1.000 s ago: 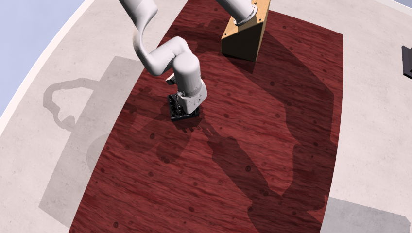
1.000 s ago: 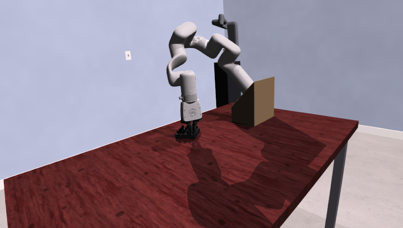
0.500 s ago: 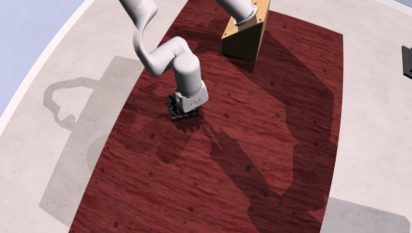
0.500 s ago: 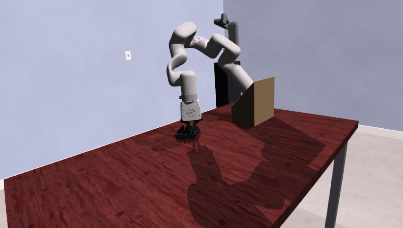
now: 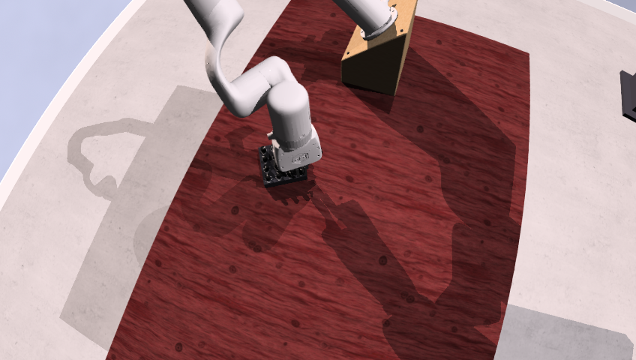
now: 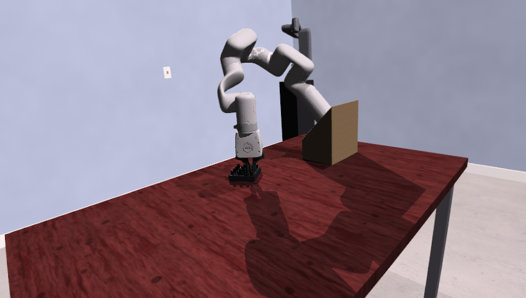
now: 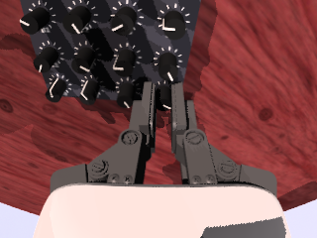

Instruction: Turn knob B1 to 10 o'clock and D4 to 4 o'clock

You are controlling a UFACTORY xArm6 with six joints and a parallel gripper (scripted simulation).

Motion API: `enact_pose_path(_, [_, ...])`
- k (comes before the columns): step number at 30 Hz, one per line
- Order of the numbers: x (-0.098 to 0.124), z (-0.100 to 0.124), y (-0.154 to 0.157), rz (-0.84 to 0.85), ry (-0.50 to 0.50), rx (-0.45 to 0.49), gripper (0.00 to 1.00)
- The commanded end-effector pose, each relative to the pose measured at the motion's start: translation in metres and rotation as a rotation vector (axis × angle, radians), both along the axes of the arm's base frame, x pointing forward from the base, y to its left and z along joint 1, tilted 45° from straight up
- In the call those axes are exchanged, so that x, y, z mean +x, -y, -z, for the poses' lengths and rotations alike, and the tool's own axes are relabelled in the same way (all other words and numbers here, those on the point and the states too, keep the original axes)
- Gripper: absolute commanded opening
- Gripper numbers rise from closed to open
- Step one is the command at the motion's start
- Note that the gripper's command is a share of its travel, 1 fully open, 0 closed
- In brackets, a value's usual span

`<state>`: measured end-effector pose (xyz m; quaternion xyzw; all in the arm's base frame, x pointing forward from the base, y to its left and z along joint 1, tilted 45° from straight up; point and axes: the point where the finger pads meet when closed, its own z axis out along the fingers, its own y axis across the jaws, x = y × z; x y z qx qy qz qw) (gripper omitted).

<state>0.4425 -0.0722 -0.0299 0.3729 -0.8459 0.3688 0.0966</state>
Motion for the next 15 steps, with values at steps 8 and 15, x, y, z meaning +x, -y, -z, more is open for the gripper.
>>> enact_pose_path(8, [0.0011, -0.0008, -0.0009, 0.043, 0.048, 0.008, 0.08])
enact_pose_path(15, [0.0011, -0.0008, -0.0009, 0.054, 0.058, 0.009, 0.08])
